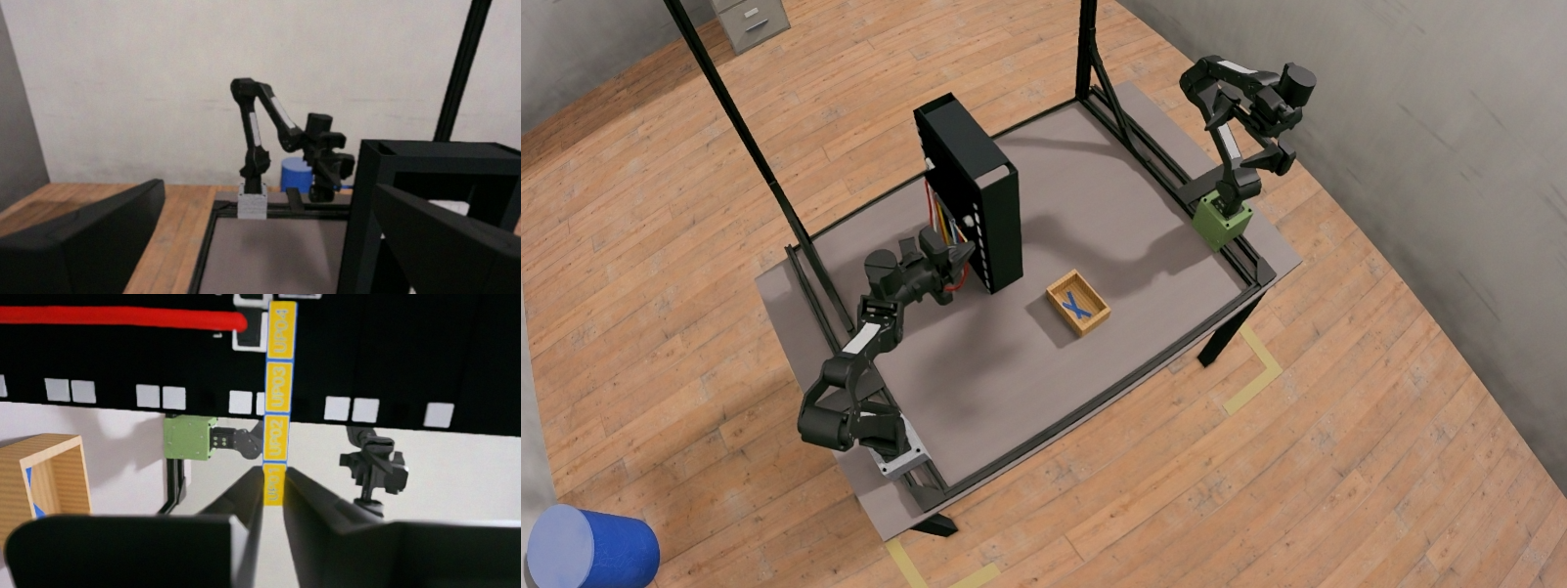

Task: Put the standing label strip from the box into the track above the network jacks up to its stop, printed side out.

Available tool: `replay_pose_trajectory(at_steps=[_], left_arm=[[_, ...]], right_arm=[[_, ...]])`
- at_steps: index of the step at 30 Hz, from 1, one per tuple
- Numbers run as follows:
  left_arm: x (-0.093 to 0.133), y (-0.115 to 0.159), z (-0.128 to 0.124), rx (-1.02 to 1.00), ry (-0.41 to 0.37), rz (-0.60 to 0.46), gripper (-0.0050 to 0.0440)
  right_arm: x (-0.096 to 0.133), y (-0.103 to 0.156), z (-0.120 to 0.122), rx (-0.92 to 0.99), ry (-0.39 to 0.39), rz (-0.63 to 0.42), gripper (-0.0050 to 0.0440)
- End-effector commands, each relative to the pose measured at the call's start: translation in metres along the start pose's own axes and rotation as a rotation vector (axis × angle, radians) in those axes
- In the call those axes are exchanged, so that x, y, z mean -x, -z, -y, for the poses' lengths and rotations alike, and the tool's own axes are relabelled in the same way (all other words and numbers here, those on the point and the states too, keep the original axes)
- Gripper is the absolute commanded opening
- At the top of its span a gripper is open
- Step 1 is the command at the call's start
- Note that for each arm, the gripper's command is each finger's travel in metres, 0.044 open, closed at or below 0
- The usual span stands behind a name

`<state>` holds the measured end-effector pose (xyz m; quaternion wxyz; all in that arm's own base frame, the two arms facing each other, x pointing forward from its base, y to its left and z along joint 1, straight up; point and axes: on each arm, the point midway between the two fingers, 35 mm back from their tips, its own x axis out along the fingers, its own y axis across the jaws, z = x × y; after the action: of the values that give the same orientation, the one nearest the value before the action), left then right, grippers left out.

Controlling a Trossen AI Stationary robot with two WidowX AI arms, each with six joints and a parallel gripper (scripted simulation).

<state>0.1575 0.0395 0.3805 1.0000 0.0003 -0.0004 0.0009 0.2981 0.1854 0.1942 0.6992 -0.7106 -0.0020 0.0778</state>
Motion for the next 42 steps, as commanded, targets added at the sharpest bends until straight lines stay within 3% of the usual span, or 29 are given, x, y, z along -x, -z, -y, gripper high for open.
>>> replay_pose_trajectory(at_steps=[1, 42], left_arm=[[0.0001, -0.0032, 0.0, -0.005, 0.002, 0.0, 0.044], [0.0001, -0.0032, 0.0, -0.005, 0.002, 0.0, 0.044]], right_arm=[[-0.0007, -0.001, 0.0172, -0.029, 0.033, 0.003, -0.005], [0.0005, -0.0048, 0.0215, -0.029, 0.032, 0.003, -0.005]])
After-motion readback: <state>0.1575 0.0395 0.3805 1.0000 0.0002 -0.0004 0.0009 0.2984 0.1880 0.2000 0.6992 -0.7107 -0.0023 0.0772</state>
